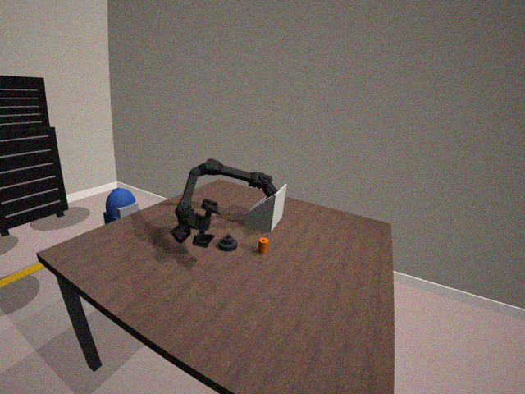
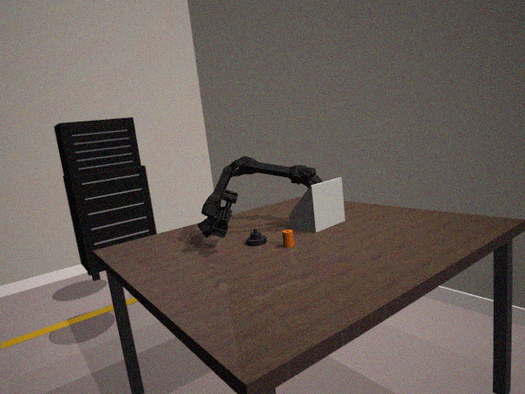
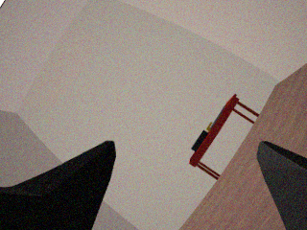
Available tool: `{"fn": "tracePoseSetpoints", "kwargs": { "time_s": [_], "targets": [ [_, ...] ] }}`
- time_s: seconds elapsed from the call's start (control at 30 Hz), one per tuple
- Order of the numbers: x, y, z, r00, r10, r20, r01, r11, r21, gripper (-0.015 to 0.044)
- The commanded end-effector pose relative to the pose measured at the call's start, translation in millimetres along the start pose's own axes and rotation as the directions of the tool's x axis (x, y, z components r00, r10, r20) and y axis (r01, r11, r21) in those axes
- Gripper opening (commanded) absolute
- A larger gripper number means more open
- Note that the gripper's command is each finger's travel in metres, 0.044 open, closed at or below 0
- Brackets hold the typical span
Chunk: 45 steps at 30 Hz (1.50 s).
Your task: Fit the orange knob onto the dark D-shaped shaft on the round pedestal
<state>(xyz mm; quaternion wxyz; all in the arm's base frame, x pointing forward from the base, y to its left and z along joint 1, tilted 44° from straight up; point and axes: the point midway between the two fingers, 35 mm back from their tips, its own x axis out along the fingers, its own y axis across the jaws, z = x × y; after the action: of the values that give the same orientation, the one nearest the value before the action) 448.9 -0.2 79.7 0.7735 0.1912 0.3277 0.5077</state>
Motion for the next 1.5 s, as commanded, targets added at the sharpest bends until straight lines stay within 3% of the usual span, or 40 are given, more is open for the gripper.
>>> {"fn": "tracePoseSetpoints", "kwargs": {
  "time_s": [0.0,0.07,0.17,0.3,0.4,0.53,0.67,0.77,0.83,0.9,1.23,1.47],
  "targets": [
    [0.0,0.0,0.0,1.0,0.0,0.0,0.0,1.0,0.0,0.0426],
    [8.8,1.1,-7.4,0.999,-0.007,-0.048,0.009,0.999,0.033,0.044],
    [42.1,6.8,-40.7,0.966,-0.043,-0.255,0.084,0.984,0.154,0.044],
    [75.1,17.0,-89.0,0.846,-0.108,-0.523,0.269,0.932,0.243,0.044],
    [91.4,25.9,-128.9,0.675,-0.188,-0.713,0.47,0.855,0.219,0.044],
    [97.3,38.1,-177.5,0.334,-0.358,-0.872,0.743,0.669,0.009,0.044],
    [89.5,49.2,-202.9,-0.016,-0.566,-0.824,0.874,0.392,-0.287,0.044],
    [82.7,60.7,-208.6,-0.23,-0.719,-0.656,0.878,0.138,-0.459,0.044],
    [80.0,69.1,-206.2,-0.32,-0.799,-0.509,0.858,-0.017,-0.514,0.044],
    [79.5,72.6,-204.5,-0.344,-0.824,-0.45,0.85,-0.069,-0.523,0.044],
    [80.0,72.5,-204.7,-0.344,-0.824,-0.45,0.85,-0.069,-0.523,0.044],
    [67.4,43.5,-220.4,-0.346,-0.824,-0.449,0.849,-0.071,-0.523,0.044]
  ]
}}
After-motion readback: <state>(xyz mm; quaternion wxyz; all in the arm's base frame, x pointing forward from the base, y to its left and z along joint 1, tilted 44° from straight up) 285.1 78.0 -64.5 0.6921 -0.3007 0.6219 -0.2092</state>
